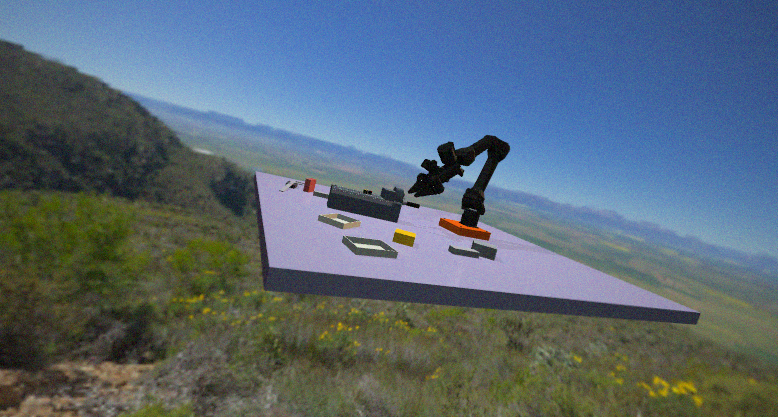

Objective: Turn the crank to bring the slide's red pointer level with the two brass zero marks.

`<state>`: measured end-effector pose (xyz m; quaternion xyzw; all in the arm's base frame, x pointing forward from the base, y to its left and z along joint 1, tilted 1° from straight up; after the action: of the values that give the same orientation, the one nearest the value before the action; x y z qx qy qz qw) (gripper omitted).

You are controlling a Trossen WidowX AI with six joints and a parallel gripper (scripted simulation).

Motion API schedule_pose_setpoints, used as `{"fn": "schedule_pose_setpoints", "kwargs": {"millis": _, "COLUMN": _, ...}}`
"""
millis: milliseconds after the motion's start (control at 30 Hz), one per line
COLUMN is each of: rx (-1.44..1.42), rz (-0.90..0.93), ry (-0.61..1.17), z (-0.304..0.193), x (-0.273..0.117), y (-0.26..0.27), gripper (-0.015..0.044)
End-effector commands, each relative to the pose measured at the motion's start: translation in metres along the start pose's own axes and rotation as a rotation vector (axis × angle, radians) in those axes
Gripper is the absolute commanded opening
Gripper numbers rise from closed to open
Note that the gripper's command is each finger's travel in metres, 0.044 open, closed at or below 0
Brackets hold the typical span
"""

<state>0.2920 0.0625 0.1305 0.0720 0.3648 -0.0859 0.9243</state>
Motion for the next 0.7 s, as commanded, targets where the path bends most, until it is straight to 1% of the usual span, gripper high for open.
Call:
{"fn": "schedule_pose_setpoints", "kwargs": {"millis": 0, "rx": 0.004, "rz": -0.002, "ry": -0.002, "z": -0.003, "x": 0.003, "y": -0.001, "gripper": 0.0440}}
{"fn": "schedule_pose_setpoints", "kwargs": {"millis": 667, "rx": 0.004, "rz": -0.002, "ry": -0.002, "z": -0.025, "x": 0.028, "y": -0.001, "gripper": 0.0440}}
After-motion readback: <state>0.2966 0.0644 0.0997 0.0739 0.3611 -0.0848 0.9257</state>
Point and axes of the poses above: the point midway between the two fingers, 35 mm back from their tips, its own x axis out along the fingers, its own y axis across the jaws, z = x × y, the point moved 2 cm from there along -x, back along the fingers, and after that the axes turned 4 degrees about x, right-handed, at the moved point
